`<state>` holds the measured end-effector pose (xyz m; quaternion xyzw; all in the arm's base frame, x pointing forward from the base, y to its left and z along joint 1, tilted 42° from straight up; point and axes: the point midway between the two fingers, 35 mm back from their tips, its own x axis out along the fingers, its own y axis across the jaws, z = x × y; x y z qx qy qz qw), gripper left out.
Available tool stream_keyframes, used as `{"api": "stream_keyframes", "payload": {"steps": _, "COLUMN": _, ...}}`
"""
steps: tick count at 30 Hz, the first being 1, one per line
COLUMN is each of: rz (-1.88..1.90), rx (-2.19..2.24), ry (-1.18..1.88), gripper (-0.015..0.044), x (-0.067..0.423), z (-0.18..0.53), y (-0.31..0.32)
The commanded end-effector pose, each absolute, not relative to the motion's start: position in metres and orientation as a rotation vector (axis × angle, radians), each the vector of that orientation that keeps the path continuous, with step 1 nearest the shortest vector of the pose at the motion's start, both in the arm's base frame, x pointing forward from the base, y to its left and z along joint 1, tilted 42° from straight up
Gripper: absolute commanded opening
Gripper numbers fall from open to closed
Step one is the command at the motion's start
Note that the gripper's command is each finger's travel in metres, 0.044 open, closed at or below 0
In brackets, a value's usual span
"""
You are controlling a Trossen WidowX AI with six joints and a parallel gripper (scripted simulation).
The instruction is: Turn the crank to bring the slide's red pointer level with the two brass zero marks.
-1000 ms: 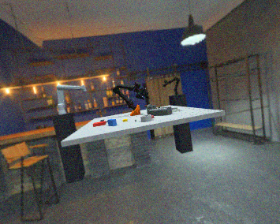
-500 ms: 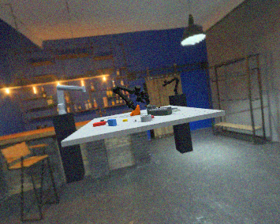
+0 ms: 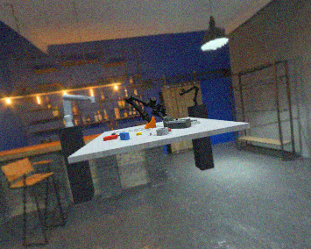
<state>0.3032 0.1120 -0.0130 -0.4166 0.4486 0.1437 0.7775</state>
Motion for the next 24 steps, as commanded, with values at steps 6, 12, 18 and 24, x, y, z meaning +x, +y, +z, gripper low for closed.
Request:
{"api": "stream_keyframes", "payload": {"steps": 6, "rz": 0.317, "rx": -0.911, "ry": 0.987, "gripper": 0.0440, "x": 0.299, "z": -0.028, "y": 0.100}}
{"api": "stream_keyframes", "payload": {"steps": 12, "rz": 0.317, "rx": -0.912, "ry": 0.986, "gripper": 0.0440, "x": 0.299, "z": -0.035, "y": 0.093}}
{"api": "stream_keyframes", "payload": {"steps": 18, "rz": 0.316, "rx": -0.913, "ry": 0.986, "gripper": 0.0440, "x": 0.297, "z": -0.042, "y": 0.086}}
{"api": "stream_keyframes", "payload": {"steps": 24, "rz": 0.316, "rx": -0.913, "ry": 0.986, "gripper": 0.0387, "x": 0.297, "z": -0.043, "y": 0.085}}
